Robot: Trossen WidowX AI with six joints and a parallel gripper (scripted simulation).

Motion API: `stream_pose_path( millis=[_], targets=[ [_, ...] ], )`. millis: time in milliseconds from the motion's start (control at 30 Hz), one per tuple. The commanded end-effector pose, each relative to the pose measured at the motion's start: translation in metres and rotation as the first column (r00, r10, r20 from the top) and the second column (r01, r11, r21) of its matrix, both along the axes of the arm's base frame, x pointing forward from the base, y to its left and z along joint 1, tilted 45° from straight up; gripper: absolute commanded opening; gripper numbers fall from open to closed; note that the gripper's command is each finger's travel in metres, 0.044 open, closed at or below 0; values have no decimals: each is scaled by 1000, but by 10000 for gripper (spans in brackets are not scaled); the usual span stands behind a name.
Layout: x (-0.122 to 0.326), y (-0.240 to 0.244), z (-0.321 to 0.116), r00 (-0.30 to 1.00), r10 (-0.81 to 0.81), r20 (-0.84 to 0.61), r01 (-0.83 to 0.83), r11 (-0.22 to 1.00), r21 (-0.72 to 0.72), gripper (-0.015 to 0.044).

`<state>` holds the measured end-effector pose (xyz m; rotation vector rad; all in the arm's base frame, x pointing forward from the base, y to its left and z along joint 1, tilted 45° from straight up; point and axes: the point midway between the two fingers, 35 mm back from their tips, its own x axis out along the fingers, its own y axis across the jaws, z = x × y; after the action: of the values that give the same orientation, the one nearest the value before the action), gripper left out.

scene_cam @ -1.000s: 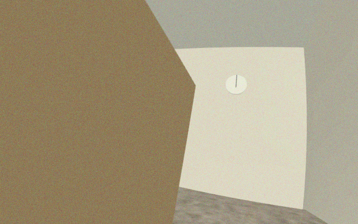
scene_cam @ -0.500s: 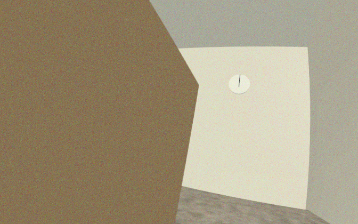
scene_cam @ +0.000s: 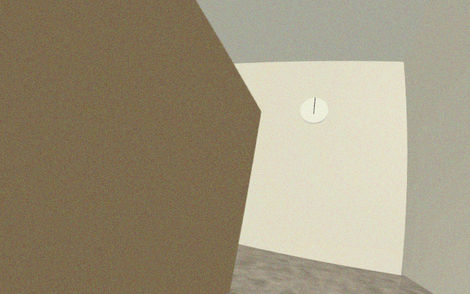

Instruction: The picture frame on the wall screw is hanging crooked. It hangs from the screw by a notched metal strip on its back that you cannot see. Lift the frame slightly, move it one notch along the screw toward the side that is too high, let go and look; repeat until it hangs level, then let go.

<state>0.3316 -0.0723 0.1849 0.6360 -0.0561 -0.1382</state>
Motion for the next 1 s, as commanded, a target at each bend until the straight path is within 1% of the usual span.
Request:
stream_pose_path(
  millis=[0,467,967],
  targets=[
    [8,-2,1,1000,-6,4,6,1000,2,260],
    [29,-5,1,1000,-6,5,6,1000,2,260],
    [29,-5,1,1000,-6,5,6,1000,2,260]
  ],
)
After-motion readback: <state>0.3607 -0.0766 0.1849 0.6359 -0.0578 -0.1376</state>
